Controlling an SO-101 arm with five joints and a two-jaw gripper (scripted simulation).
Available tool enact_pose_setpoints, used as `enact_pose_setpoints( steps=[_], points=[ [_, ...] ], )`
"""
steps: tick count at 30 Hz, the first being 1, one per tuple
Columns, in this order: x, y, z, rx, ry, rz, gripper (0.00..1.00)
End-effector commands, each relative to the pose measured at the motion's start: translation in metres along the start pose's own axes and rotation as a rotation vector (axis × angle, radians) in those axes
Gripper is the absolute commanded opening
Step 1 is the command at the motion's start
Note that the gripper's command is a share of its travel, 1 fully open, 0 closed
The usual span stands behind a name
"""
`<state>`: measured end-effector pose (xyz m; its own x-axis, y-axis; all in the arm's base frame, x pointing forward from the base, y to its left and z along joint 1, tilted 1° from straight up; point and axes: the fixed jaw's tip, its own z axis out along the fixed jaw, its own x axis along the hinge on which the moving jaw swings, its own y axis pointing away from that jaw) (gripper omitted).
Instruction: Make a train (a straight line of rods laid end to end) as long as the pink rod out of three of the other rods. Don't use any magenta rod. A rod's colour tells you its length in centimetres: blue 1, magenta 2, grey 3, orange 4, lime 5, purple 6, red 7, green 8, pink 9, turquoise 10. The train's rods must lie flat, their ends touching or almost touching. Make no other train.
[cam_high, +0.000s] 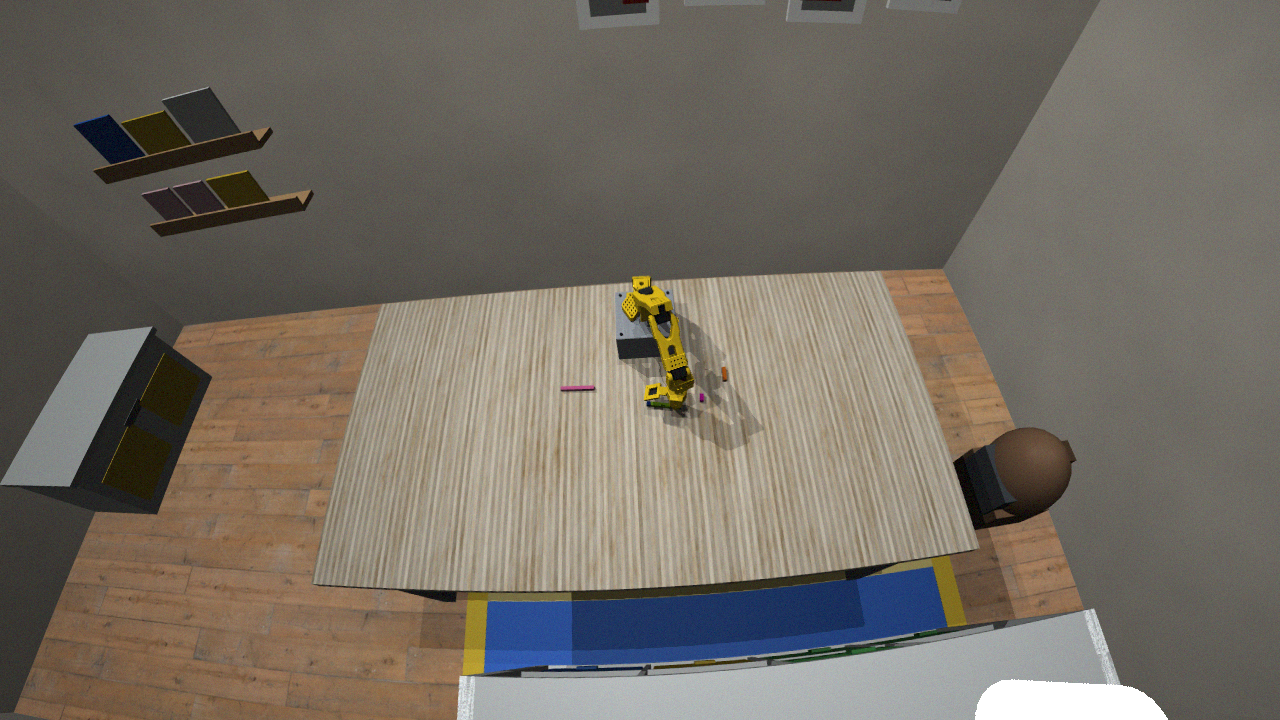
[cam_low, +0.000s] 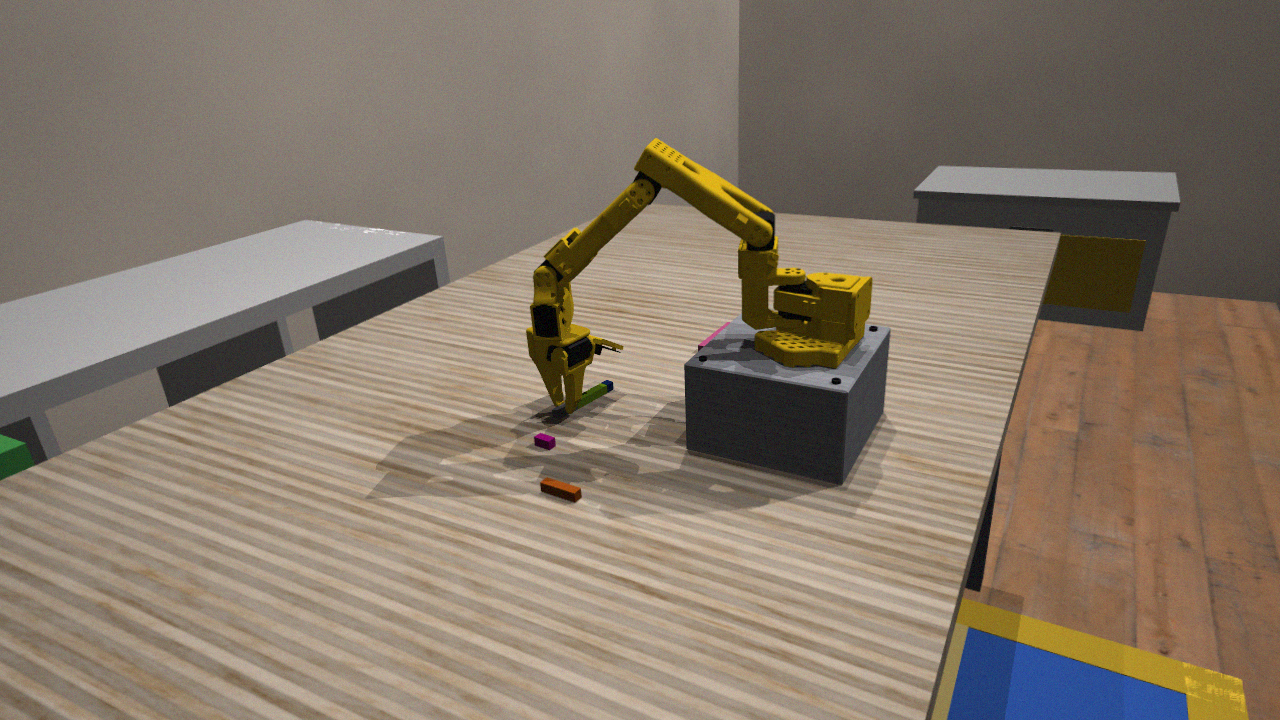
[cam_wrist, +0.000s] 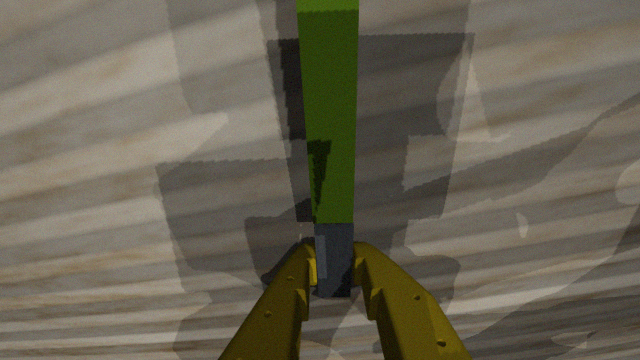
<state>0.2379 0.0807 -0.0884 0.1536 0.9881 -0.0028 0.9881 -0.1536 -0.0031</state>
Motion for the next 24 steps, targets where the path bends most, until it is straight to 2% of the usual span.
enact_pose_setpoints(
  steps=[1,17,24],
  points=[
    [-0.0016,0.0020,-0.0027,-0.008,0.005,0.000,0.00],
    [-0.0016,0.0020,-0.0027,-0.008,0.005,0.000,0.00],
    [-0.0016,0.0020,-0.0027,-0.008,0.005,0.000,0.04]
  ],
)
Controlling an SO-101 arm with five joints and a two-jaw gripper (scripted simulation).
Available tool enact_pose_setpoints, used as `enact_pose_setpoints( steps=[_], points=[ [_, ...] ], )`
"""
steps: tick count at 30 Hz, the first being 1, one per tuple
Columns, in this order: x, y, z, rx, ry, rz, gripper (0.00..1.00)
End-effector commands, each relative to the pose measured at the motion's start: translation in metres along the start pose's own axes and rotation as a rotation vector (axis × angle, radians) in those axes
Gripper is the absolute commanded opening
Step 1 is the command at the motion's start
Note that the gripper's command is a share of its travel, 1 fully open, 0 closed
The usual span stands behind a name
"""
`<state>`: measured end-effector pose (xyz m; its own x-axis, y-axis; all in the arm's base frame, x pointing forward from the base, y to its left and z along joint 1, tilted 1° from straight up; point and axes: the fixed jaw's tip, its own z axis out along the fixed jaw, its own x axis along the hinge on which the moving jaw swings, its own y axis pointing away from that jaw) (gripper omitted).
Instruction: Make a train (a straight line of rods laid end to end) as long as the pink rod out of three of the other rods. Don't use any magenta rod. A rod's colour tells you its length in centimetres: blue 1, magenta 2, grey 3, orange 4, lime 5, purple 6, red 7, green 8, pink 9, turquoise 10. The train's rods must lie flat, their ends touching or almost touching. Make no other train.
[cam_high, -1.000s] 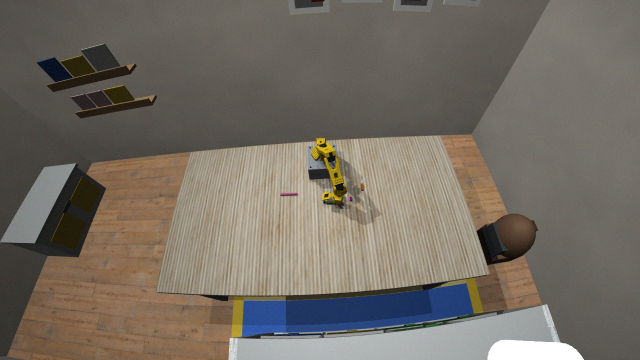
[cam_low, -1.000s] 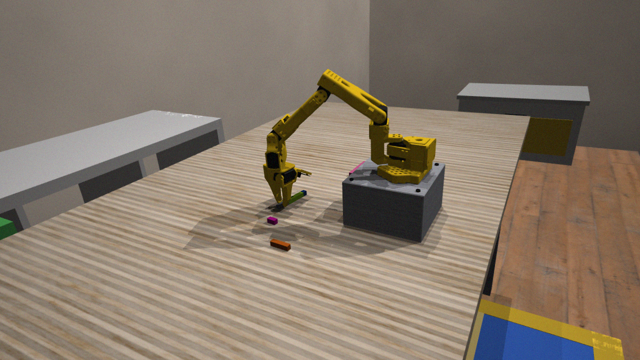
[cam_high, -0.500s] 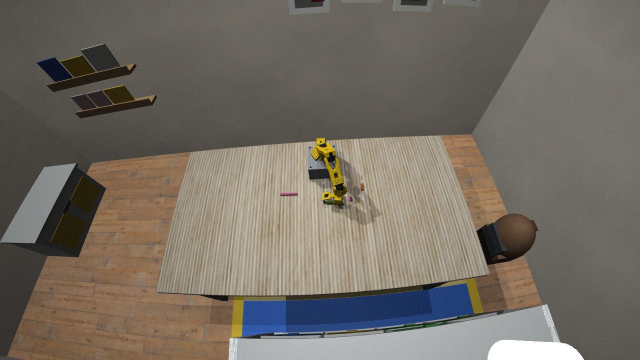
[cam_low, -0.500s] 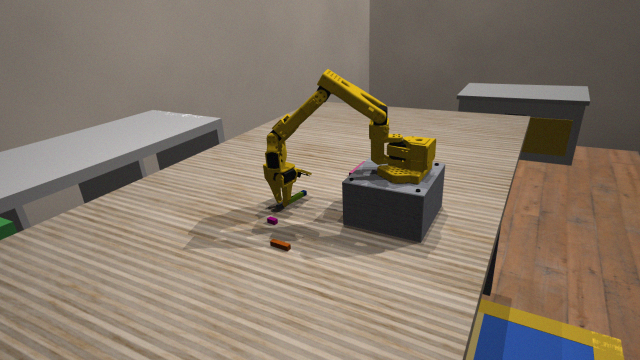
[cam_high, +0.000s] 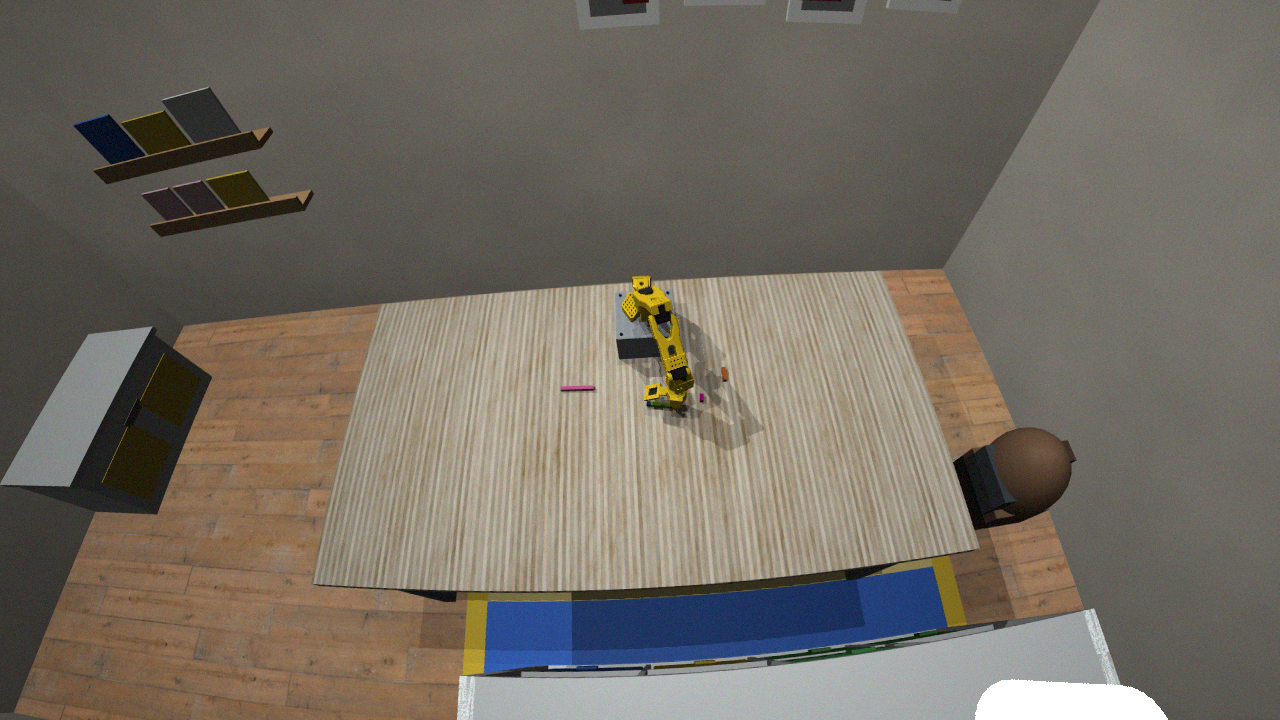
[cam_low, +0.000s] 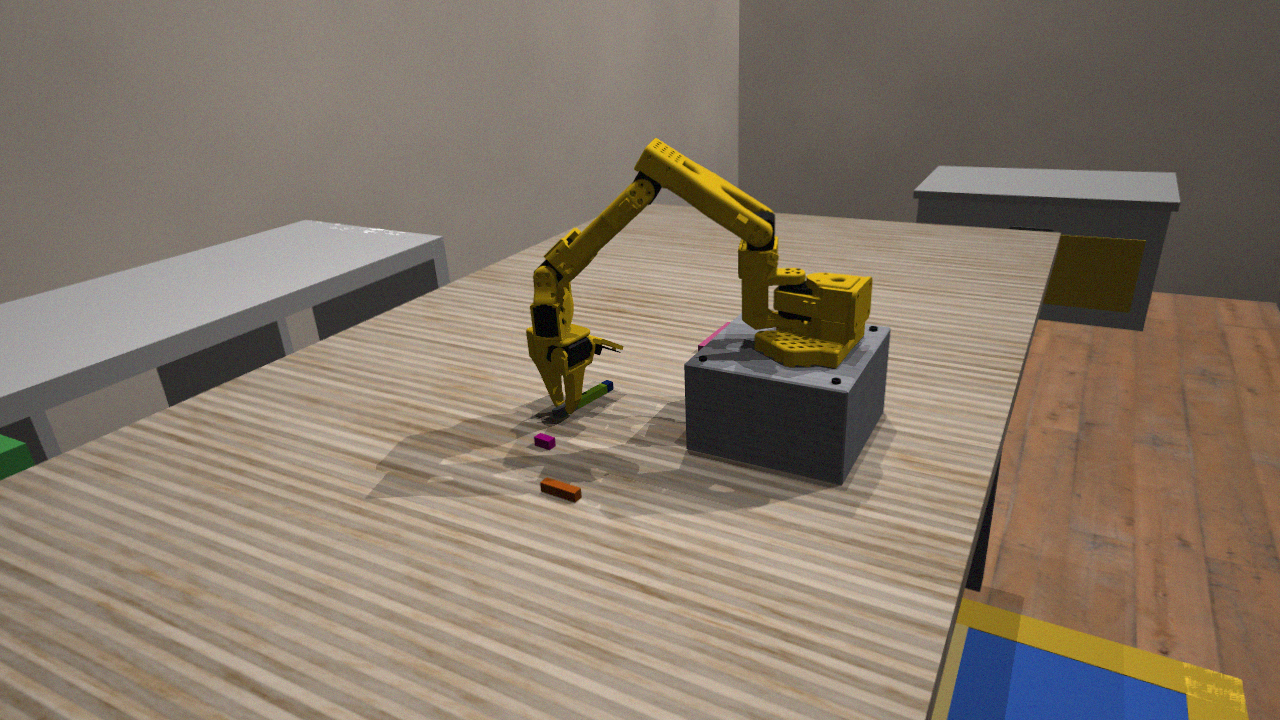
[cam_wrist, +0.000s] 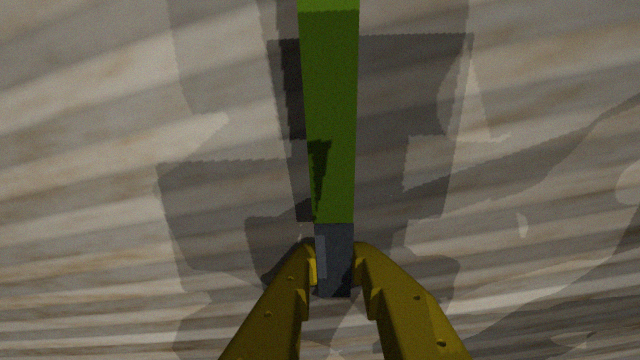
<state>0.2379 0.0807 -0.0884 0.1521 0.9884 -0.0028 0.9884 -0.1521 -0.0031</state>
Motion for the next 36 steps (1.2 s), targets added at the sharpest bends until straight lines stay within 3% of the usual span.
enact_pose_setpoints(
  steps=[1,36],
  points=[
    [-0.0017,0.0020,-0.0027,-0.008,0.005,0.002,0.05],
    [-0.0017,0.0020,-0.0027,-0.008,0.005,0.002,0.17]
  ],
)
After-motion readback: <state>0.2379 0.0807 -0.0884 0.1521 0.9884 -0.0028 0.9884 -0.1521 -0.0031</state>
